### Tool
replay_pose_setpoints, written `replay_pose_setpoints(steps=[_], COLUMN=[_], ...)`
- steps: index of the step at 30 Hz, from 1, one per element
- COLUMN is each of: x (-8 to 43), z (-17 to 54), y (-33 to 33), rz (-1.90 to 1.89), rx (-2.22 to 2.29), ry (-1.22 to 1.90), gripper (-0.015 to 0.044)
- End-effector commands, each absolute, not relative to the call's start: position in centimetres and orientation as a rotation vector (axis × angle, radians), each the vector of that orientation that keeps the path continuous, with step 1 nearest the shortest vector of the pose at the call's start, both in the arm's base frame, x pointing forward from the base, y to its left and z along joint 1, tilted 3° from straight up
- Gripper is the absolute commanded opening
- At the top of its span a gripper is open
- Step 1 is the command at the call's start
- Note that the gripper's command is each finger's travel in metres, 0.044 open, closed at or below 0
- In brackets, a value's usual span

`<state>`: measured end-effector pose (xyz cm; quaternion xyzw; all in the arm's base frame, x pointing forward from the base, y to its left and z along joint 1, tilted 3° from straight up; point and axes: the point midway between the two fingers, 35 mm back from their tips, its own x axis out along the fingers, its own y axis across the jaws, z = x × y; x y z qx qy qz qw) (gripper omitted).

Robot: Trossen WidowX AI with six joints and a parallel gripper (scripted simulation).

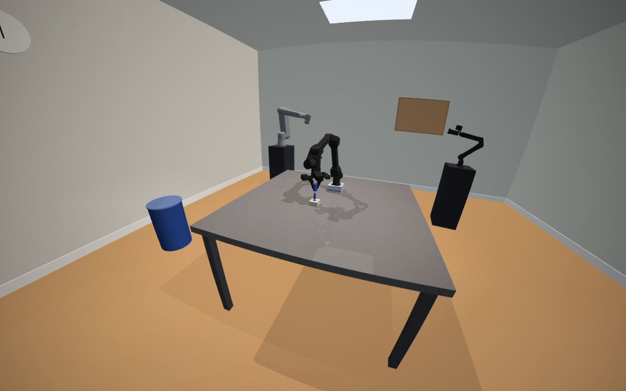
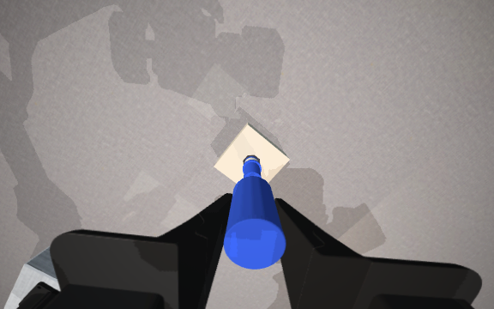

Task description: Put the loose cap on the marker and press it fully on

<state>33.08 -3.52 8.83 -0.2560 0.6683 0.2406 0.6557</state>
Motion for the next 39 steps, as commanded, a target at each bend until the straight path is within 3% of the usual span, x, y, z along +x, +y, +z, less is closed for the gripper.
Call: replay_pose_setpoints(steps=[1, 39], x=[33.0, 33.0], z=[8.5, 3.5], y=[-3.6, -3.8], rz=[0.546, 0.546], rx=[-0.583, -0.583], ry=[1.517, 1.517], gripper=[0.0, 0.0])
